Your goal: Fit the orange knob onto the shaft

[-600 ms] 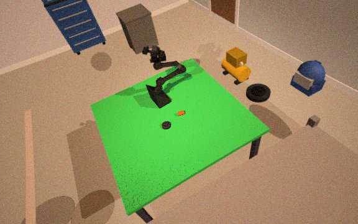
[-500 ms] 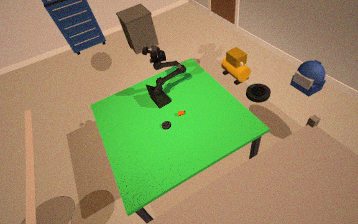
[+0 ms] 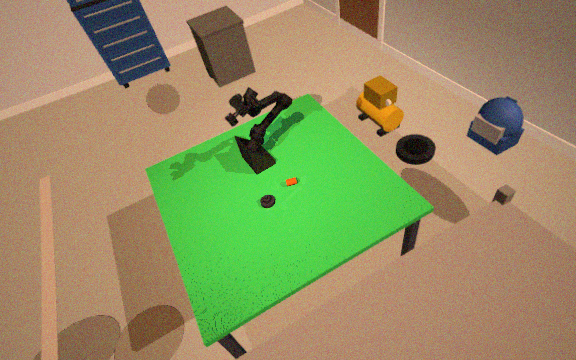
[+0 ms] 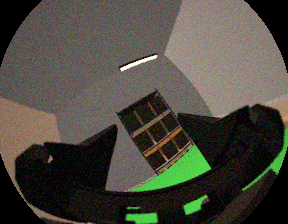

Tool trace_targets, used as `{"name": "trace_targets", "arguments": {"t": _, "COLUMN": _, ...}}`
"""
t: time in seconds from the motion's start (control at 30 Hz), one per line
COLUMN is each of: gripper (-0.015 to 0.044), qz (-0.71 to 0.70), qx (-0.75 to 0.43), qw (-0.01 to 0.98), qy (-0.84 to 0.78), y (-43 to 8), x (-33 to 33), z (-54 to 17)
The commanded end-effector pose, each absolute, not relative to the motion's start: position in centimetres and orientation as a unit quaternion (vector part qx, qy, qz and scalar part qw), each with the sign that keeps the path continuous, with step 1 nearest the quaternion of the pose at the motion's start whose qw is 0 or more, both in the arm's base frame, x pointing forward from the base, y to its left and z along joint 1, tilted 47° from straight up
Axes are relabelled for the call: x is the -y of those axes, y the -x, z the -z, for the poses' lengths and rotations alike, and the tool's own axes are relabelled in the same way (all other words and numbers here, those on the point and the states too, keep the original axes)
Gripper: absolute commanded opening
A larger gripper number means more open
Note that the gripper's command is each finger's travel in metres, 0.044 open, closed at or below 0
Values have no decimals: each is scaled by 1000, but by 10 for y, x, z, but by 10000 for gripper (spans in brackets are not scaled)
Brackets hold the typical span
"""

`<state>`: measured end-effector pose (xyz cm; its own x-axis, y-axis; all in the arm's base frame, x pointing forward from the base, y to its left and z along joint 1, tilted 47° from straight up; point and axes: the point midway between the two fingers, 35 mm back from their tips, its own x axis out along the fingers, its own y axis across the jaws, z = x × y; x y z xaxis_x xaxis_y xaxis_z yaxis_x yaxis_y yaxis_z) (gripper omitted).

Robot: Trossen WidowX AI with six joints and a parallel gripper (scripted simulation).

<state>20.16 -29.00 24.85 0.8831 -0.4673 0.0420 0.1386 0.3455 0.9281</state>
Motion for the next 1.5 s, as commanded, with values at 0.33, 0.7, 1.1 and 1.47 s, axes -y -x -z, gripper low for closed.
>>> {"name": "trace_targets", "arguments": {"t": 0.33, "gripper": 440, "qz": 115, "qx": -183, "qw": 592, "qy": -776, "y": -338, "x": 149, "z": -138}}
{"name": "trace_targets", "arguments": {"t": 0.7, "gripper": 440, "qz": 250, "qx": -539, "qw": 271, "qy": -757, "y": -310, "x": -54, "z": -54}}
{"name": "trace_targets", "arguments": {"t": 1.1, "gripper": 440, "qz": 360, "qx": -638, "qw": 160, "qy": -662, "y": -260, "x": -120, "z": -34}}
{"name": "trace_targets", "arguments": {"t": 1.47, "gripper": 440, "qz": 360, "qx": -638, "qw": 160, "qy": -662, "y": -260, "x": -136, "z": -14}}
